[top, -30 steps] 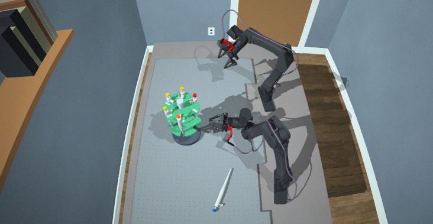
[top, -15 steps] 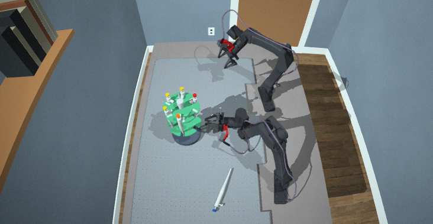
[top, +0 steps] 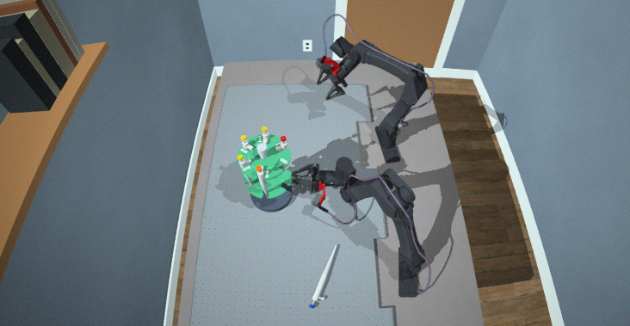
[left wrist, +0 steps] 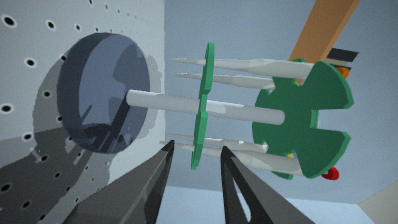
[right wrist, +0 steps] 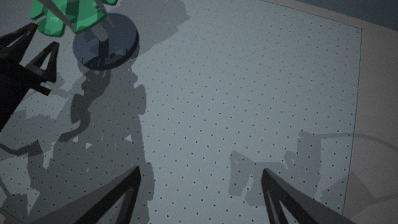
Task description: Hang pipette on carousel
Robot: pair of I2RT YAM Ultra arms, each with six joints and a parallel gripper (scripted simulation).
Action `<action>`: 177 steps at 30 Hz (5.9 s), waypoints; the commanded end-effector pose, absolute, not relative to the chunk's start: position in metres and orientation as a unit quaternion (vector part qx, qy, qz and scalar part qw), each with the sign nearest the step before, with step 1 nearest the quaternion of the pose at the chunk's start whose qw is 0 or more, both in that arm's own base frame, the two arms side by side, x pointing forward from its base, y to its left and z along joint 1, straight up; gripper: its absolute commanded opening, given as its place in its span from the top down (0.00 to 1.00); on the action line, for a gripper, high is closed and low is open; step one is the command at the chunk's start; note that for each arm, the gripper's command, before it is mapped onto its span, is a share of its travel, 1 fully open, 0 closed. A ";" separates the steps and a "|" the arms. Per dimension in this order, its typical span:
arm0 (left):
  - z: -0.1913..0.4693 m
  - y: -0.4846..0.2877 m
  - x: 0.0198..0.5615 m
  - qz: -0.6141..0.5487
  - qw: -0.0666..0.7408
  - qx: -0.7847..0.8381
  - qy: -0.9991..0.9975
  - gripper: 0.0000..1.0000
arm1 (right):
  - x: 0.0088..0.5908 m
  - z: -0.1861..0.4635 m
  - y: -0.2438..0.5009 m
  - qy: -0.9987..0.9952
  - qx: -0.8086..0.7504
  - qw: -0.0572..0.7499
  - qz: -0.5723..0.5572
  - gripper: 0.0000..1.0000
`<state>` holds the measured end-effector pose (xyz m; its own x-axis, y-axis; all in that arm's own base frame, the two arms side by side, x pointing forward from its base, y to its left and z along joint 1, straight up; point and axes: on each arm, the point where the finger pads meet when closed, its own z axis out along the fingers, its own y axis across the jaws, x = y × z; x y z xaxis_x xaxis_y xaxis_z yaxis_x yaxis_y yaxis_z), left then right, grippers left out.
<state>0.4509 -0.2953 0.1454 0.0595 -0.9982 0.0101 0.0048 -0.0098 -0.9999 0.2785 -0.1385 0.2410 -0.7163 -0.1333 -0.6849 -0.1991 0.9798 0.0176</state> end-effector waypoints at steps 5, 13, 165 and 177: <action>0.149 -0.298 0.468 -0.486 0.515 -0.512 0.486 0.51 | 0.283 0.253 -0.142 0.918 -0.096 0.384 0.036 0.00; 0.157 -0.297 0.468 -0.492 0.515 -0.512 0.480 1.00 | 0.283 0.253 -0.142 0.918 -0.096 0.384 0.036 0.00; 0.151 -0.249 0.472 -0.590 0.394 -0.390 0.586 1.00 | 0.283 0.253 -0.142 0.918 -0.096 0.384 0.036 0.00; 0.151 -0.248 0.472 -0.590 0.395 -0.391 0.586 0.51 | 0.283 0.253 -0.142 0.918 -0.096 0.384 0.036 0.00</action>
<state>0.4692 -0.2551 0.1463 -0.3918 -0.9200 0.0025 0.0080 -0.0061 -0.9999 0.2785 -0.1385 0.2410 -0.7163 -0.1333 -0.6849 -0.1991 0.9798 0.0176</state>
